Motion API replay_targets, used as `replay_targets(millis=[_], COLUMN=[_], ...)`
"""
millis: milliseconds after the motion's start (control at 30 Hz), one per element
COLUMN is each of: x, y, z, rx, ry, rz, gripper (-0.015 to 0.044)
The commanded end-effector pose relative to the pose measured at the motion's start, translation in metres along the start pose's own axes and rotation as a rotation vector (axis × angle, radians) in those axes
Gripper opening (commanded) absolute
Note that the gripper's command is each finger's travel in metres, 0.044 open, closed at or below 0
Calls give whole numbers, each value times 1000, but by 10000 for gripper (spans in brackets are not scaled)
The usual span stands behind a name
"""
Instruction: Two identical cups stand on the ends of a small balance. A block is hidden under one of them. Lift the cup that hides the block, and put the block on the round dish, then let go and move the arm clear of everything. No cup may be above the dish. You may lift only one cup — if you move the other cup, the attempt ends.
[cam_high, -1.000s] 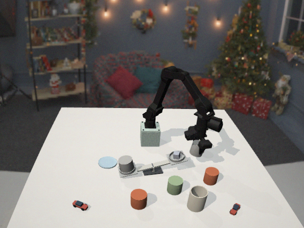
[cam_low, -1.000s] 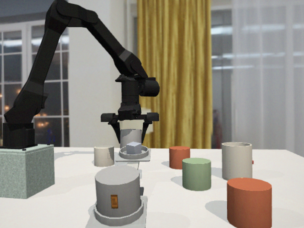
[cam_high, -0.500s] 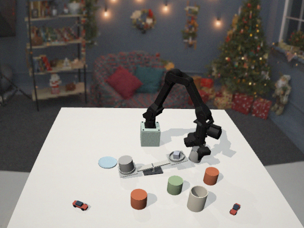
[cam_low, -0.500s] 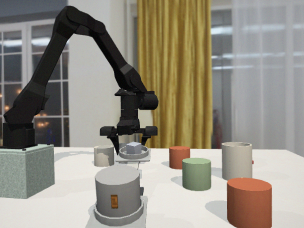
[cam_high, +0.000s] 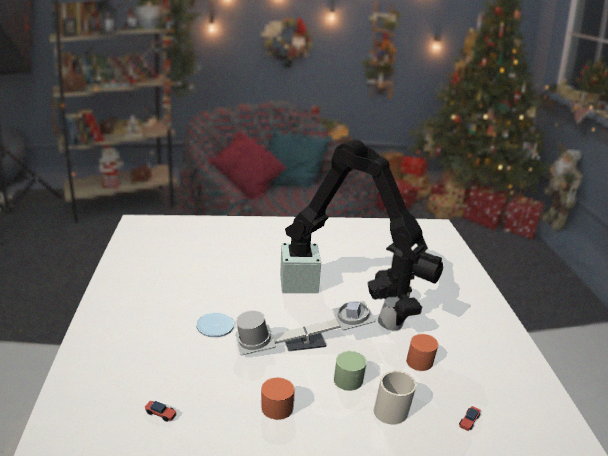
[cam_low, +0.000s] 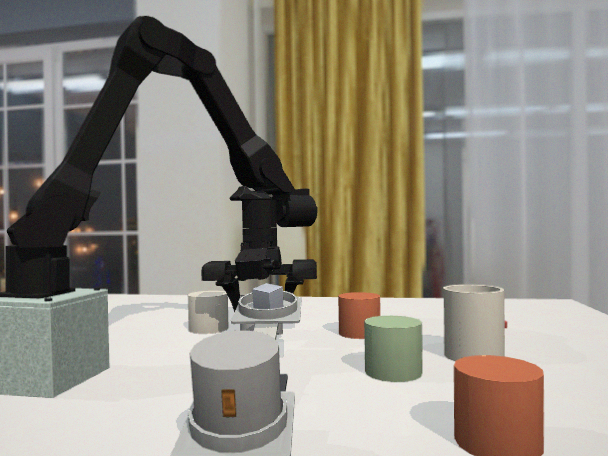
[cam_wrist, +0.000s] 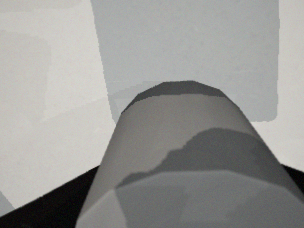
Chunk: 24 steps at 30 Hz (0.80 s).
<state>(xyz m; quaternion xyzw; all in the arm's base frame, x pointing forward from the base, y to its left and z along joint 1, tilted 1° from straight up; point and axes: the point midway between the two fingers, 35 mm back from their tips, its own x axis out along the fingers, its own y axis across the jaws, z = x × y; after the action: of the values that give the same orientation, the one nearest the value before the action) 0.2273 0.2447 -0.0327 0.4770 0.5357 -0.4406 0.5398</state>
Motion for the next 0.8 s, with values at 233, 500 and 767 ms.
replay_targets(millis=[233,500,767], x=[0,-12,-54], y=[0,1,-1], z=[0,0,1], rx=[0,1,5], ry=[0,0,-3], rz=[1,1,0], gripper=[236,440,440])
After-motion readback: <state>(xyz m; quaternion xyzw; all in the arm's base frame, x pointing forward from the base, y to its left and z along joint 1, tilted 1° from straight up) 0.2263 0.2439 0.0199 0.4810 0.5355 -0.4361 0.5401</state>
